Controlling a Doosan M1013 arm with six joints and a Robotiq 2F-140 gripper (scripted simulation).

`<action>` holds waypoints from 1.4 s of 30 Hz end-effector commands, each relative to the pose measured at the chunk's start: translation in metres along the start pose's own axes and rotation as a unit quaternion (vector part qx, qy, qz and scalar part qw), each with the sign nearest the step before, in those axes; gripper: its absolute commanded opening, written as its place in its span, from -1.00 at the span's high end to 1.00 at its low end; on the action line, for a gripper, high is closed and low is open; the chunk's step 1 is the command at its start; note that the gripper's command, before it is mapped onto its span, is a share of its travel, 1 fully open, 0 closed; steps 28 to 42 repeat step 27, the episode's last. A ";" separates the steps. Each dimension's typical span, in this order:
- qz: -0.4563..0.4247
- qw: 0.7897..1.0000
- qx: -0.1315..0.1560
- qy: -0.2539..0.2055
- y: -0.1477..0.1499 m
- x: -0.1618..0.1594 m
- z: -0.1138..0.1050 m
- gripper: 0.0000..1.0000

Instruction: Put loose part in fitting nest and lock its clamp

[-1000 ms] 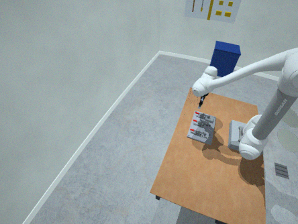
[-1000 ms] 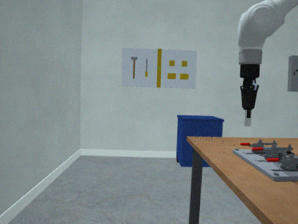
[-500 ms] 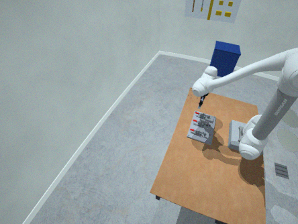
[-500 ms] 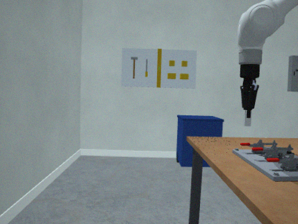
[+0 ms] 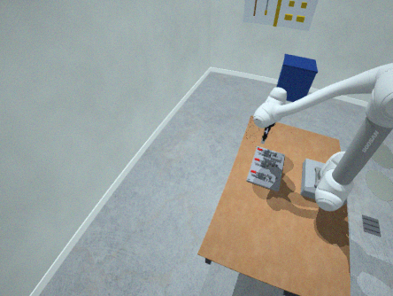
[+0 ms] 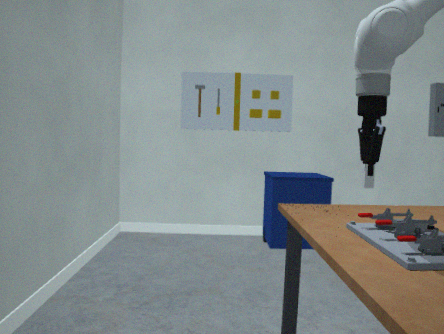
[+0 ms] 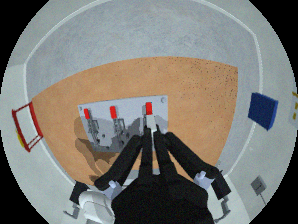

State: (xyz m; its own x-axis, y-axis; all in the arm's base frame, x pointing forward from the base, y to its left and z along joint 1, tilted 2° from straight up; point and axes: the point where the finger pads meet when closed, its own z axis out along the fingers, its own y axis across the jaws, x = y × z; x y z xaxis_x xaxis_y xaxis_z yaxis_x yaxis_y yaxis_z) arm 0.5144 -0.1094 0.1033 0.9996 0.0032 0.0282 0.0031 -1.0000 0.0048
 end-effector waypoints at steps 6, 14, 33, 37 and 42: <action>0.000 1.000 0.000 0.000 0.000 0.000 0.000 0.80; 0.000 1.000 0.000 0.000 0.000 0.000 0.000 -1.00; 0.000 1.000 0.000 0.000 0.000 0.000 0.000 -1.00; 0.000 1.000 0.000 0.000 0.000 0.000 0.000 -1.00; 0.000 1.000 0.000 0.000 0.000 0.000 0.000 -1.00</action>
